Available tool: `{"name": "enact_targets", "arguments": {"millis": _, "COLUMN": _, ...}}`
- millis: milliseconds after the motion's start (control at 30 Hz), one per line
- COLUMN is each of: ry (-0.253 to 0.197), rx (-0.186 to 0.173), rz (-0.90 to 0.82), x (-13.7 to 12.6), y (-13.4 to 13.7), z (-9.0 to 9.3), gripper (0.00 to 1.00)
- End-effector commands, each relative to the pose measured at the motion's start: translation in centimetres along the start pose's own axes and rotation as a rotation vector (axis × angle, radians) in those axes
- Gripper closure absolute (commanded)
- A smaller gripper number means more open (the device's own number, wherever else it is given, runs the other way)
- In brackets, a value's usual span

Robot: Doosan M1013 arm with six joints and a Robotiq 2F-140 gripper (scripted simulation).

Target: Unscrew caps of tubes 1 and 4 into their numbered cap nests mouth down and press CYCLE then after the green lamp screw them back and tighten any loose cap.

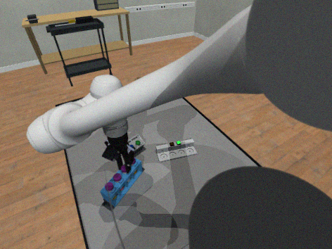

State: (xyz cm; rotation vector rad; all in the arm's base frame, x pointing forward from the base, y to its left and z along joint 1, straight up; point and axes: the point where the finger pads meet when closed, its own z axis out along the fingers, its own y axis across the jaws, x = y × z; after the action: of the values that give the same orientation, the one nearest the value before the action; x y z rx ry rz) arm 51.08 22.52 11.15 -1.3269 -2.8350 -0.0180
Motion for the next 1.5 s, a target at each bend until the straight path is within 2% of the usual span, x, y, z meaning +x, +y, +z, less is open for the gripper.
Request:
{"name": "enact_targets", "arguments": {"millis": 0, "ry": -0.018, "rx": 0.003, "rz": 0.26, "x": 0.02, "y": 0.05, "z": -0.05, "gripper": 0.7}}
{"name": "enact_targets", "arguments": {"millis": 100, "ry": -0.018, "rx": 0.002, "rz": 0.41, "x": 0.02, "y": 0.05, "z": -0.05, "gripper": 0.7}}
{"name": "enact_targets", "arguments": {"millis": 167, "ry": -0.018, "rx": 0.002, "rz": 0.41, "x": 0.02, "y": 0.05, "z": -0.05, "gripper": 0.7}}
{"name": "enact_targets", "arguments": {"millis": 333, "ry": -0.018, "rx": 0.0, "rz": 0.658, "x": 0.02, "y": 0.05, "z": -0.03, "gripper": 0.7}}
{"name": "enact_targets", "arguments": {"millis": 533, "ry": -0.018, "rx": 0.0, "rz": 0.658, "x": 0.02, "y": 0.05, "z": -0.02, "gripper": 0.7}}
{"name": "enact_targets", "arguments": {"millis": 567, "ry": -0.018, "rx": 0.0, "rz": 0.658, "x": 0.02, "y": 0.05, "z": 0.05, "gripper": 0.59}}
{"name": "enact_targets", "arguments": {"millis": 967, "ry": -0.018, "rx": 0.0, "rz": 0.657, "x": 0.01, "y": 0.05, "z": 0.04, "gripper": 0.59}}
{"name": "enact_targets", "arguments": {"millis": 1100, "ry": -0.018, "rx": 0.003, "rz": 0.345, "x": 0.02, "y": 0.05, "z": 0.0, "gripper": 0.59}}
{"name": "enact_targets", "arguments": {"millis": 1233, "ry": -0.019, "rx": 0.004, "rz": 0.155, "x": 0.02, "y": 0.05, "z": 0.0, "gripper": 0.59}}
{"name": "enact_targets", "arguments": {"millis": 1300, "ry": -0.019, "rx": 0.004, "rz": 0.155, "x": 0.02, "y": 0.05, "z": 0.0, "gripper": 0.59}}
{"name": "enact_targets", "arguments": {"millis": 1367, "ry": -0.017, "rx": 0.006, "rz": -0.031, "x": 0.02, "y": 0.05, "z": 0.0, "gripper": 0.59}}
{"name": "enact_targets", "arguments": {"millis": 1467, "ry": -0.018, "rx": 0.007, "rz": -0.163, "x": 0.02, "y": 0.05, "z": 0.0, "gripper": 0.59}}
